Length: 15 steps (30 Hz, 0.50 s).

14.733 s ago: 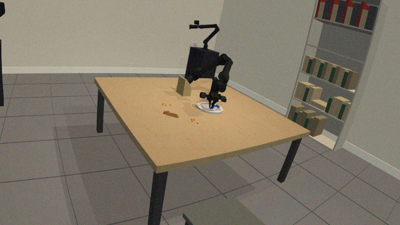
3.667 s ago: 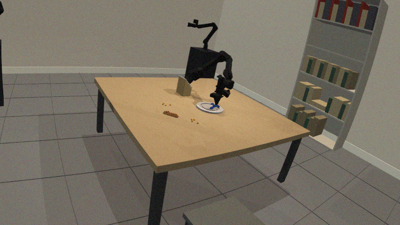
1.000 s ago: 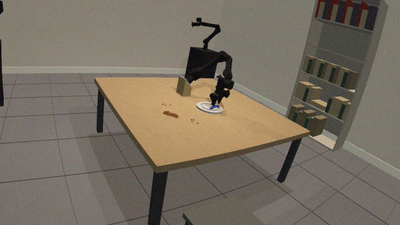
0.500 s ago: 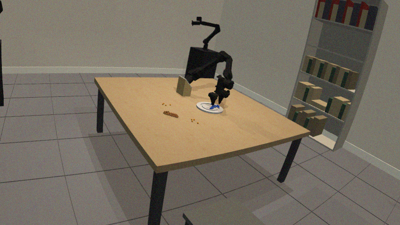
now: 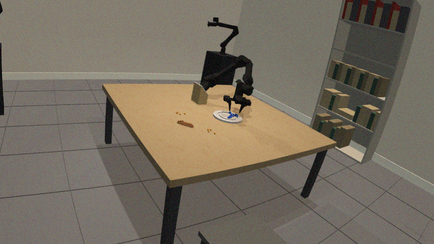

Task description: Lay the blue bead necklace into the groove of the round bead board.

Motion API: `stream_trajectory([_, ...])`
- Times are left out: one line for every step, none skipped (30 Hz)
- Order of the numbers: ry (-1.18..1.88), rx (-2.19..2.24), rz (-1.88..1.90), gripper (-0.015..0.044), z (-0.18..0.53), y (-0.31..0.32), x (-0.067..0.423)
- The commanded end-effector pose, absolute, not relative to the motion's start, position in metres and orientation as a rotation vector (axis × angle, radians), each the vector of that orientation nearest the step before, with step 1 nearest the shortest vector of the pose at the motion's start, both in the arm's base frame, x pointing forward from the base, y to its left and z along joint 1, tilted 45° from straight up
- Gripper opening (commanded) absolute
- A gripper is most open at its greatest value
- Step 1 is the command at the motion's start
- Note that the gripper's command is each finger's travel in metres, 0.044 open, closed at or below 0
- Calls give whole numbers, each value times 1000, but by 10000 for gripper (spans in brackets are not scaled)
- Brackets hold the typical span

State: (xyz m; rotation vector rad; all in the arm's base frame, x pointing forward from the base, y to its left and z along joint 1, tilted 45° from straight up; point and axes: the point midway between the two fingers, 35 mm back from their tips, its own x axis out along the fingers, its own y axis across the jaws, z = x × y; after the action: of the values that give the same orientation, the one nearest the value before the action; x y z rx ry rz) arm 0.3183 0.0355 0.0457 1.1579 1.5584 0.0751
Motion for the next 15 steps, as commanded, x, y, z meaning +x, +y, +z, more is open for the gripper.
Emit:
stream_trajectory([1616,1601,-389,300,52,17,327])
stream_trajectory([1616,1601,-389,293,52,17,327])
stream_trajectory([1616,1601,-389,287,52,17,327])
stream_trajectory([1616,1601,-389,280,52,17,327])
stream_trajectory([1616,1601,-389,273,52,17,327])
stream_trajectory([1616,1601,-389,267,52,17,327])
stream_trajectory([1616,1601,-389,260,52,17,327])
stream_trajectory([1616,1601,-389,253,52,17,327])
stream_trajectory([1616,1601,-389,247,52,17,327])
stream_trajectory([1616,1601,-389,240,52,17,327])
stream_trajectory([1616,1601,-389,233,52,17,327])
stream_trajectory([1616,1601,-389,227,52,17,327])
stream_trajectory([1616,1601,-389,220,52,17,327])
stream_trajectory([1616,1601,-389,213,52,17,327])
stream_trajectory([1616,1601,-389,207,52,17,327])
